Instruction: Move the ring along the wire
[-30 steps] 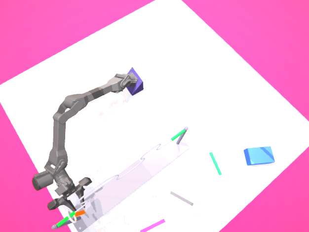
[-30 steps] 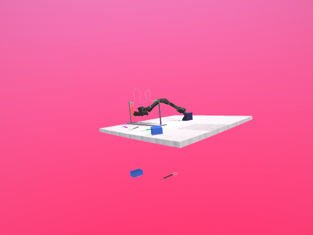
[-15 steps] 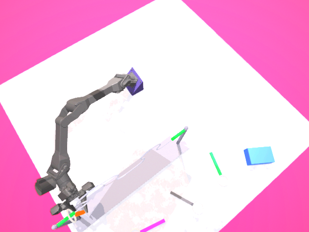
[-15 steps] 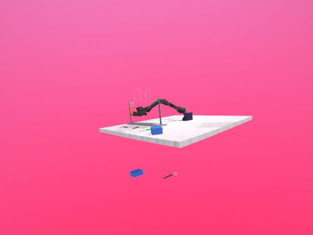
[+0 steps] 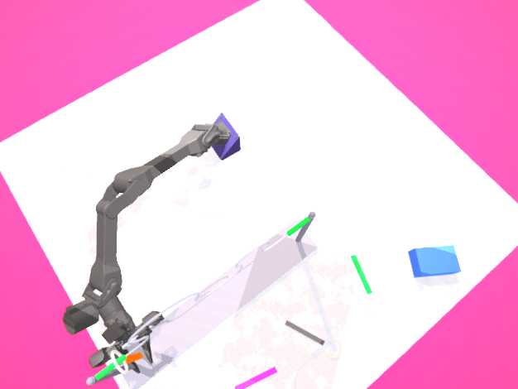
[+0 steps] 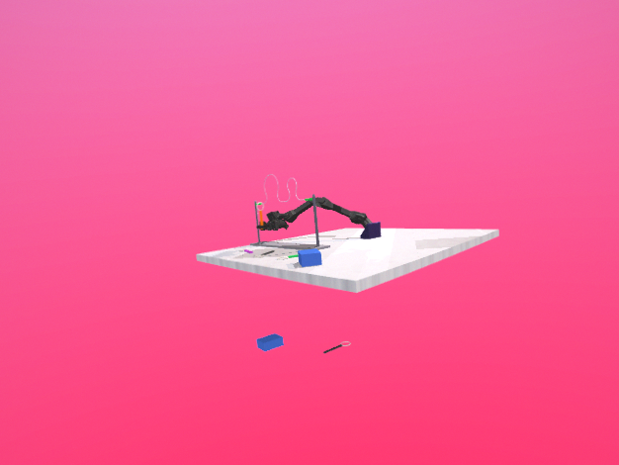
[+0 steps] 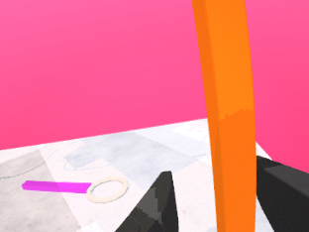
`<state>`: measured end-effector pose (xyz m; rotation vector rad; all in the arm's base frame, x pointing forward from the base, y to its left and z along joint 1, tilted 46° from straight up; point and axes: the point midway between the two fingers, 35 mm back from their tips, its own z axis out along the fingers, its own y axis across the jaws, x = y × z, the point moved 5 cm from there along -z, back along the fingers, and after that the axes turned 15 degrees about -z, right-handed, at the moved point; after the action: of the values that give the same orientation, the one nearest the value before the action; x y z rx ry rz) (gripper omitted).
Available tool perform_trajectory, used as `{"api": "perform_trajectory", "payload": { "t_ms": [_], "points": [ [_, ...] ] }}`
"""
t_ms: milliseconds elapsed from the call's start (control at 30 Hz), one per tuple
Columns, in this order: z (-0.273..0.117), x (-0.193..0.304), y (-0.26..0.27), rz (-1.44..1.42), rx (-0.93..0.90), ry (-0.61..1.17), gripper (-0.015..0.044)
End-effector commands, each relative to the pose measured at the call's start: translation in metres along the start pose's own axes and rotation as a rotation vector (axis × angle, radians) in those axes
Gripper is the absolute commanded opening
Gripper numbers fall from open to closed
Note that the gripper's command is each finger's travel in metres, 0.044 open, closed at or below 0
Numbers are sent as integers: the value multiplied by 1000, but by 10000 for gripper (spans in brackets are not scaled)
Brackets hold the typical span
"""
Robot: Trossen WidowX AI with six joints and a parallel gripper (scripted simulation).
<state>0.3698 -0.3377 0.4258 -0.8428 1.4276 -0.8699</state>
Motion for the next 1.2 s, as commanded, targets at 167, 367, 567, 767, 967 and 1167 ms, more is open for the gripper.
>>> {"api": "perform_trajectory", "payload": {
  "t_ms": [167, 367, 567, 767, 967, 1167],
  "points": [
    [1, 2, 0, 6, 1, 6, 160],
    [1, 2, 0, 6, 1, 6, 160],
    [1, 2, 0, 6, 1, 6, 160],
    [1, 1, 0, 1, 0, 2, 29],
    [1, 1, 0, 1, 0, 2, -129],
    [1, 1, 0, 1, 0, 2, -150]
  ]
}}
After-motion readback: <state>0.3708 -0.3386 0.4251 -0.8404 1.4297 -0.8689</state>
